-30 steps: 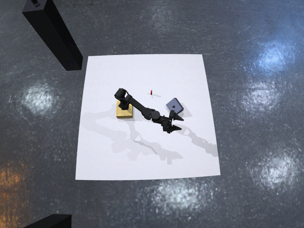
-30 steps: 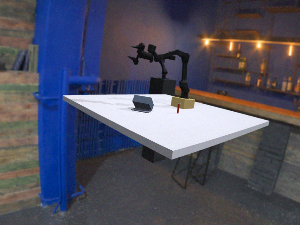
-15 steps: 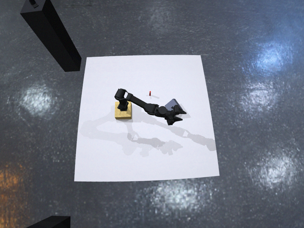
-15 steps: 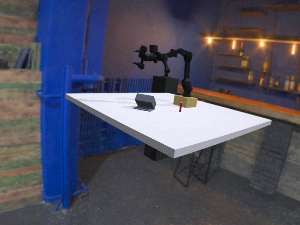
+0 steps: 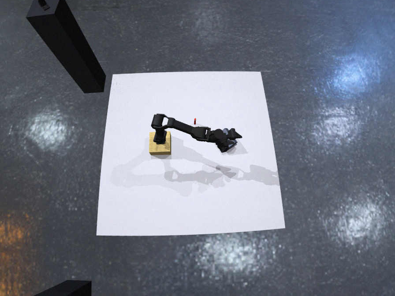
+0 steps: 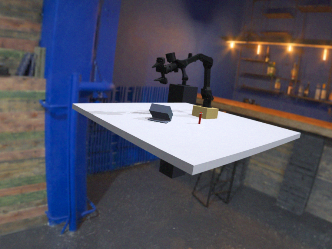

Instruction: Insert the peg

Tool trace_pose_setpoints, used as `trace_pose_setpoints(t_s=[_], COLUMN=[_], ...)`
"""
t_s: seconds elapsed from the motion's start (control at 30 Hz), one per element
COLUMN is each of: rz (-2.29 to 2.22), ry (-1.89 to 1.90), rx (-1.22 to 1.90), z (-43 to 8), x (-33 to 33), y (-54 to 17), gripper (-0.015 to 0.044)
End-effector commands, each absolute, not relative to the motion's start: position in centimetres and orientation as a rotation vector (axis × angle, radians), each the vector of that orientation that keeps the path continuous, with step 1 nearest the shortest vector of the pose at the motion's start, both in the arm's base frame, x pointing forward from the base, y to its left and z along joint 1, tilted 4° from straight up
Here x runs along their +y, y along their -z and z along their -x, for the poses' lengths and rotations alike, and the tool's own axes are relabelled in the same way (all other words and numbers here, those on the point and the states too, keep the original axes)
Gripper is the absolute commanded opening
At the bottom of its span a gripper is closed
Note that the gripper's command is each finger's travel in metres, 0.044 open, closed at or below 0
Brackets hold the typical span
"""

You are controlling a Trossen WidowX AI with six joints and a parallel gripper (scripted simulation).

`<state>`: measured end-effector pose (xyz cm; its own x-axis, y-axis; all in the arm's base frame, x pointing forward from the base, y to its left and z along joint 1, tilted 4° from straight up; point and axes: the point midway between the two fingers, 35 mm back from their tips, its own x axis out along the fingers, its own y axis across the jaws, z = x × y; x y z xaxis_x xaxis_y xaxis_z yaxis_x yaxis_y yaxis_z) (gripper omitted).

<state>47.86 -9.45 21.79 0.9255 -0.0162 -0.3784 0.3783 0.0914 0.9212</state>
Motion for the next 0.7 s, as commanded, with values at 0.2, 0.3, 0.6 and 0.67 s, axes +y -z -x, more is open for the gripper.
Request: trace_pose_setpoints(t_s=[0.2, 0.3, 0.6, 0.67], rz=[-1.539, -1.554, -1.573, -1.572], ry=[0.395, 0.426, 0.532, 0.558], rx=[0.513, 0.572, 0.744, 0.781], z=[-47.2, -46.7, -44.7, -44.1], x=[-3.7, -2.0, 2.7, 3.7], y=[-17.3, -16.2, -13.0, -12.3], gripper=[0.044, 0.044, 0.044, 0.044])
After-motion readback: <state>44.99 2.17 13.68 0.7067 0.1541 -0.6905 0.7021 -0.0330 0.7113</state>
